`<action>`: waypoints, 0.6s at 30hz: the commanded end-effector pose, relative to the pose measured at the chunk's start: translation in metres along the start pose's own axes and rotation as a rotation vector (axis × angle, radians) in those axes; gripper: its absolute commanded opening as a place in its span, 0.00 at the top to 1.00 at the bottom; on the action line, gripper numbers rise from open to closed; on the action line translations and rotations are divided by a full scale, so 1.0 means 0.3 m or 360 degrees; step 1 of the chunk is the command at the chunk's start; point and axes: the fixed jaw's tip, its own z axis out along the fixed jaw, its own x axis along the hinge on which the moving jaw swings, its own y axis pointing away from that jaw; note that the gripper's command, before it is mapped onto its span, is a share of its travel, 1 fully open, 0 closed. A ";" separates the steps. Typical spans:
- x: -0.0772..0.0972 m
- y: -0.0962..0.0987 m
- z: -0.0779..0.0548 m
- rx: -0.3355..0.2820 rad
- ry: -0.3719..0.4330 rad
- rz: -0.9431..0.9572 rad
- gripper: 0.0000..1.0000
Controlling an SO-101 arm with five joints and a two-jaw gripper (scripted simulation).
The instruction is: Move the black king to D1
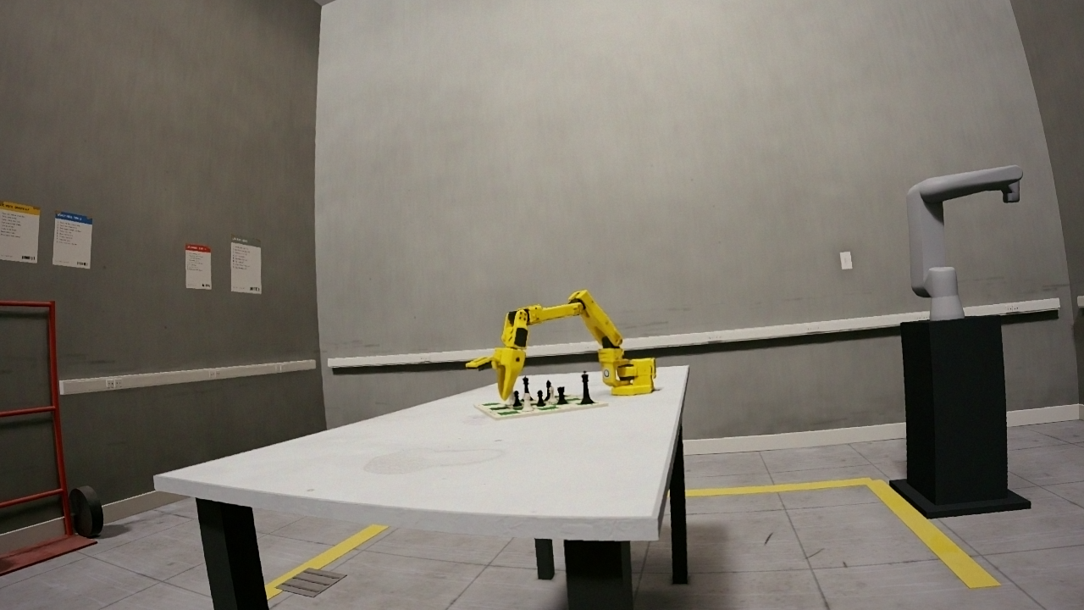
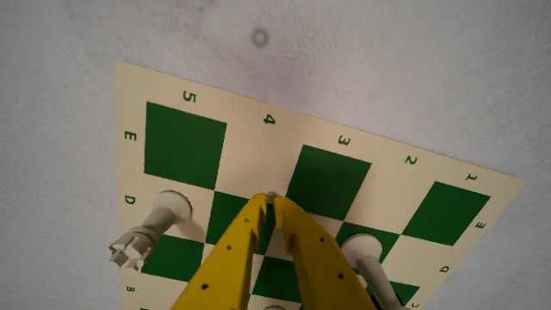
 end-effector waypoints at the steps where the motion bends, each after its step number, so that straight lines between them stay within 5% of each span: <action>1: -0.002 0.009 -0.006 -0.0005 -0.0022 -0.0005 1.00; 18: 0.011 0.010 -0.016 -0.0005 -0.0021 -0.0006 1.00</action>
